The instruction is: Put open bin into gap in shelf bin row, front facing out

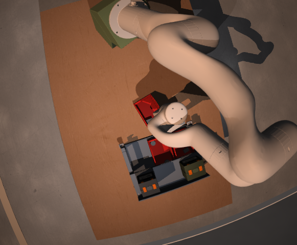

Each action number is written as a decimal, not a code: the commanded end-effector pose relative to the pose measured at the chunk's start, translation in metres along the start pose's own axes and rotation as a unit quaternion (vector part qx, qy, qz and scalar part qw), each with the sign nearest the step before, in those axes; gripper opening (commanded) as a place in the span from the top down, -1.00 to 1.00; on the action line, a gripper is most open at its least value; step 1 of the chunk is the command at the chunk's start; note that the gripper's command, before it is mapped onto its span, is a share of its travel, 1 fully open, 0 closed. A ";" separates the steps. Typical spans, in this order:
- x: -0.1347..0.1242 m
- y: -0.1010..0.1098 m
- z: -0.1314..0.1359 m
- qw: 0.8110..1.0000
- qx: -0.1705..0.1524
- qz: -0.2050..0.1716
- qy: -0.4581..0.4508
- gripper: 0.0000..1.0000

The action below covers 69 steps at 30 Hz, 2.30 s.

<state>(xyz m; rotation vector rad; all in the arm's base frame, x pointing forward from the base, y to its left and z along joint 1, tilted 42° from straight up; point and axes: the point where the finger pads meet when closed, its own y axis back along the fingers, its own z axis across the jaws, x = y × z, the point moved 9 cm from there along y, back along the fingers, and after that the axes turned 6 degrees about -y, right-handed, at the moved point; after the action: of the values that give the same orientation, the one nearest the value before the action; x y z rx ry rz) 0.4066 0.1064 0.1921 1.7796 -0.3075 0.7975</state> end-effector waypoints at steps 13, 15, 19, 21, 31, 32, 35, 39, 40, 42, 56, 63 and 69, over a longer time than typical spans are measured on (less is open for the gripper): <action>0.000 0.000 0.000 1.000 0.000 0.000 0.000 1.00; 0.000 0.004 0.000 1.000 0.000 0.000 0.000 1.00; 0.000 0.010 0.000 1.000 0.000 0.000 0.000 1.00; 0.000 0.010 0.000 1.000 0.000 0.000 0.000 1.00; 0.000 0.013 0.000 1.000 0.000 0.000 0.000 1.00; 0.000 0.016 0.000 1.000 0.000 0.000 0.000 1.00; 0.000 0.025 0.000 1.000 0.000 0.000 0.000 1.00; 0.000 0.025 0.000 1.000 0.000 0.000 0.000 1.00; 0.000 0.025 0.000 1.000 0.000 0.000 0.000 1.00; 0.000 0.025 0.000 1.000 0.000 0.000 0.000 1.00; 0.000 0.034 0.000 1.000 0.000 0.000 0.000 1.00; 0.000 0.034 0.000 1.000 0.000 0.000 0.000 1.00; 0.000 0.031 0.000 1.000 0.000 0.000 0.000 1.00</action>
<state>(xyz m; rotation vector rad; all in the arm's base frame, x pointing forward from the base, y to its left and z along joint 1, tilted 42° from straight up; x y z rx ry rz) 0.3878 0.0945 0.2167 1.7796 -0.3074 0.7976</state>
